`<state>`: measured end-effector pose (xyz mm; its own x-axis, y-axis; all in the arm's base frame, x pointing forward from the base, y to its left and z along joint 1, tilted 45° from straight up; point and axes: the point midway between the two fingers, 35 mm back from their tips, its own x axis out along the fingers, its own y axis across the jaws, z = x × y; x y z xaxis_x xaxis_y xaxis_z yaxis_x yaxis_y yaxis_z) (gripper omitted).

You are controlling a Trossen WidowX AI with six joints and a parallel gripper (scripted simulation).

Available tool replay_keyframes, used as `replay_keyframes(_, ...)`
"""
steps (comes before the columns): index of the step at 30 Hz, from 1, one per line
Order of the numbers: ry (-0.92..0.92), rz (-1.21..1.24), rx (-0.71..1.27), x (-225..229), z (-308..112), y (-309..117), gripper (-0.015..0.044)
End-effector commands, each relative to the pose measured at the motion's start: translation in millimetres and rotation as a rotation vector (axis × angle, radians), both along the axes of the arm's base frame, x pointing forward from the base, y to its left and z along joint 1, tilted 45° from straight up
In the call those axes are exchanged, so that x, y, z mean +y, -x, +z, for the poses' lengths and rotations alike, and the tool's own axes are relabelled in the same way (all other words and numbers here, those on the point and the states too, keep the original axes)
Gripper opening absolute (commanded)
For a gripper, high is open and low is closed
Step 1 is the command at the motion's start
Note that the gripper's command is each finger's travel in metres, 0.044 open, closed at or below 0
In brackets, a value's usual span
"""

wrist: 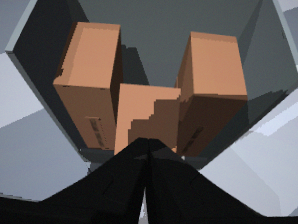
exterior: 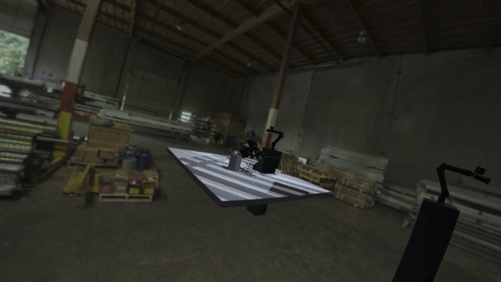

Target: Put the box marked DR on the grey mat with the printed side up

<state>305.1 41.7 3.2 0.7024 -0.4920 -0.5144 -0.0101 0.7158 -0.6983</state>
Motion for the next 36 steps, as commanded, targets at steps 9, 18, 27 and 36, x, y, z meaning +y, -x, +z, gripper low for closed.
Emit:
replay_keyframes(9,0.008,-0.011,0.008,-4,-2,3,0.0000)
replay_keyframes(18,0.008,-0.011,0.008,-4,-2,3,0.0000)
replay_keyframes(27,0.007,-0.011,0.008,3,5,3,0.0000)
replay_keyframes(36,0.007,-0.011,0.009,5,7,23,0.0000)
